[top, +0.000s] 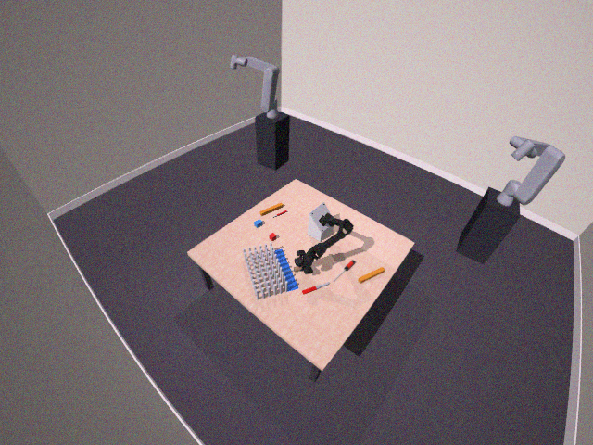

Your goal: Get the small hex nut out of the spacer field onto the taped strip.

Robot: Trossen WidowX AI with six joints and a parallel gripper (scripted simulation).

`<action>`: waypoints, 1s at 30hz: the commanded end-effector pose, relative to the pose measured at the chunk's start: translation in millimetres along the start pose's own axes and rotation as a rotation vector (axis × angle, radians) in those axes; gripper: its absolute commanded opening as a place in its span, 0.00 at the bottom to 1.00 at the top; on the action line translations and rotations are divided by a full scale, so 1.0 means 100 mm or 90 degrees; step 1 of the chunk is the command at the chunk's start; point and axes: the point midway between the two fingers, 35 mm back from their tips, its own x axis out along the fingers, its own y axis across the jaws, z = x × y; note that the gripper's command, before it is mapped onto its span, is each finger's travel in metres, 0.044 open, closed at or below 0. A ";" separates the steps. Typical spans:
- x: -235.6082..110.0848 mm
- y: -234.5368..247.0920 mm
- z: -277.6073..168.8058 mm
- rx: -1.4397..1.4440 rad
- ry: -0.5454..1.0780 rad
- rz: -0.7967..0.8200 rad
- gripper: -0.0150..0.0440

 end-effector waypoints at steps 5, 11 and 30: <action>-0.03 0.01 -0.06 0.001 0.000 0.002 0.25; -0.05 0.01 -0.11 0.001 0.000 0.002 0.25; -0.09 0.01 -0.24 0.001 0.001 0.003 0.25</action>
